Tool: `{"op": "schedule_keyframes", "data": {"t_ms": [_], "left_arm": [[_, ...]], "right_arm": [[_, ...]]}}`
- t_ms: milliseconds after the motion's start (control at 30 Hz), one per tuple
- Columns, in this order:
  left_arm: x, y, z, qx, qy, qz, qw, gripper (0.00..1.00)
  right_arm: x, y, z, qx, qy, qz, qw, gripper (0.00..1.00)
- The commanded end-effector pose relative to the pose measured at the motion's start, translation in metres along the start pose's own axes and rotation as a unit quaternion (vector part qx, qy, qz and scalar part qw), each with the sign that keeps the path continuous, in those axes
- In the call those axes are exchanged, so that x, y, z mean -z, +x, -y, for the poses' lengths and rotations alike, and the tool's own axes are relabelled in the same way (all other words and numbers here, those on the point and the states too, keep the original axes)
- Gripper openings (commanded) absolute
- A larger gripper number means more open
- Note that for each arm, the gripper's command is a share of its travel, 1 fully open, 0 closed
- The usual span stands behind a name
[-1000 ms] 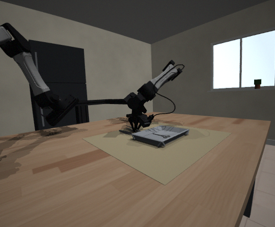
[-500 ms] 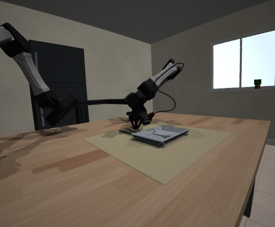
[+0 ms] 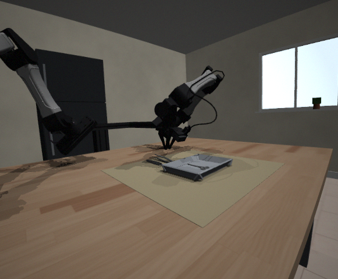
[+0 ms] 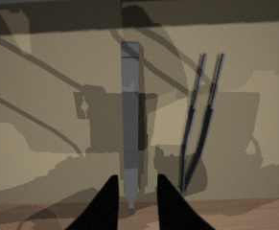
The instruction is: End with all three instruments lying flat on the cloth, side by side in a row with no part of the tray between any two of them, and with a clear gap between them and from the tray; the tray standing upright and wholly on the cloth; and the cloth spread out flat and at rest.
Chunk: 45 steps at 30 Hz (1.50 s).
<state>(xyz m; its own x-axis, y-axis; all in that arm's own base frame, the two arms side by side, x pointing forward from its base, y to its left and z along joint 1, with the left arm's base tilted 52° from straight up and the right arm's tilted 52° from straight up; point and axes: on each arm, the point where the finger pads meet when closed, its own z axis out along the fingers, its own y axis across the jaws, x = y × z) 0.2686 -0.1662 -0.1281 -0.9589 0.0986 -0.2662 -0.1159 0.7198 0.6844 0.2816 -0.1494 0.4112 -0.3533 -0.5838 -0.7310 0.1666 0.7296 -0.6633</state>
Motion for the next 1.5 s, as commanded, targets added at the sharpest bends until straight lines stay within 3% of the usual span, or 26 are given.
{"op": "schedule_keyframes", "data": {"t_ms": [0, 367, 400, 467, 667, 800, 900, 933, 1000, 1133, 1167, 1467], "left_arm": [[0.011, 0.004, -0.002, -0.004, 0.005, 0.004, 1.0, 0.22], [0.002, -0.01, -0.004, 0.015, 0.006, 0.002, 1.0, 0.22], [0.007, -0.024, -0.005, 0.039, 0.027, -0.005, 0.999, 0.33], [0.003, -0.02, -0.01, 0.029, 0.035, -0.017, 0.999, 0.33], [0.018, -0.052, -0.013, 0.049, 0.12, -0.027, 0.991, 0.33], [0.025, -0.046, -0.008, 0.032, 0.133, -0.024, 0.99, 0.33], [0.019, -0.057, -0.025, 0.06, 0.127, -0.033, 0.99, 0.33], [0.019, -0.046, -0.019, 0.043, 0.118, -0.033, 0.992, 0.33], [0.03, -0.081, -0.03, 0.098, 0.13, -0.008, 0.987, 0.33], [0.038, -0.074, -0.023, 0.08, 0.132, 0.0, 0.988, 0.33], [0.016, -0.073, -0.028, 0.076, 0.107, -0.021, 0.991, 0.33], [0.015, -0.095, -0.037, 0.024, 0.033, -0.032, 0.999, 0.33]], "right_arm": [[0.003, -0.005, 0.002, 0.003, 0.003, 0.008, 1.0, 0.33], [0.003, -0.005, 0.002, 0.003, 0.003, 0.008, 1.0, 0.33], [0.003, -0.005, 0.002, 0.003, 0.003, 0.008, 1.0, 0.33], [0.003, -0.005, 0.002, 0.003, 0.003, 0.008, 1.0, 0.33], [0.003, -0.005, 0.002, 0.003, 0.003, 0.008, 1.0, 0.33], [0.003, -0.005, 0.002, 0.003, 0.003, 0.008, 1.0, 0.33], [0.003, -0.005, 0.002, 0.003, 0.003, 0.008, 1.0, 0.33], [0.003, -0.005, 0.002, 0.003, 0.003, 0.008, 1.0, 0.33], [0.003, -0.005, 0.002, 0.003, 0.003, 0.008, 1.0, 0.33], [0.003, -0.005, 0.002, 0.003, 0.003, 0.008, 1.0, 0.33], [0.003, -0.005, 0.002, 0.003, 0.003, 0.008, 1.0, 0.33], [0.003, -0.005, 0.002, 0.003, 0.003, 0.008, 1.0, 0.33]]}}
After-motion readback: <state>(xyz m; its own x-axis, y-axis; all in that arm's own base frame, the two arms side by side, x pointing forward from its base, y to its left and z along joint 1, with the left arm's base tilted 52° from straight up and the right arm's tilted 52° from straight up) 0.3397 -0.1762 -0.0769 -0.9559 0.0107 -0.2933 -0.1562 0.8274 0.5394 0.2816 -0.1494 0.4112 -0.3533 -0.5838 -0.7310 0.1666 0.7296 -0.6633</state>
